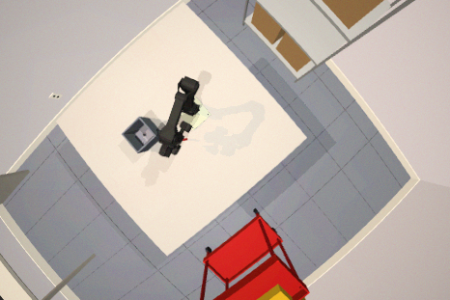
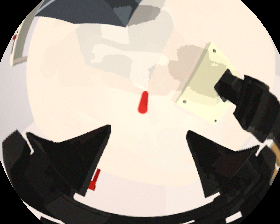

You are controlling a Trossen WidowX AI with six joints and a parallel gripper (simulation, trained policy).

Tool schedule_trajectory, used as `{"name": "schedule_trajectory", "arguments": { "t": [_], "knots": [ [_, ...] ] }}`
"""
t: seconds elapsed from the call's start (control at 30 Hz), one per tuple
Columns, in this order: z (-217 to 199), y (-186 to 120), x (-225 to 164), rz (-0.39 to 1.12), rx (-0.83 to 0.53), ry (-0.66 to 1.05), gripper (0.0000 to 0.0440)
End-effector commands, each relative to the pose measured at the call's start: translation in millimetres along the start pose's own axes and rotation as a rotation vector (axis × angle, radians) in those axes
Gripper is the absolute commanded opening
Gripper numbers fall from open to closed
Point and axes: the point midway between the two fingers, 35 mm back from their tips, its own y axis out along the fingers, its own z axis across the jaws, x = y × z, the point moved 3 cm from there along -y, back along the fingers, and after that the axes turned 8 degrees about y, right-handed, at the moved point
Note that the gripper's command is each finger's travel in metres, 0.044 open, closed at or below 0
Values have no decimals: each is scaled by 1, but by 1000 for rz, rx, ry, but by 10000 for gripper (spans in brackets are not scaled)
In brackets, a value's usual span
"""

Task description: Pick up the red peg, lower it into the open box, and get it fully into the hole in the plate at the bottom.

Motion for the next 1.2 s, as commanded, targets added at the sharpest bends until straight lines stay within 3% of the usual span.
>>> {"name": "schedule_trajectory", "arguments": {
  "t": [0.0,0.73,0.83,1.17],
  "knots": [
    [0,11,3,-13,-22,27,440],
    [1,72,15,-39,-55,134,416],
    [3,77,15,-39,-49,134,367],
    [15,84,16,-39,-16,118,124]
  ]
}}
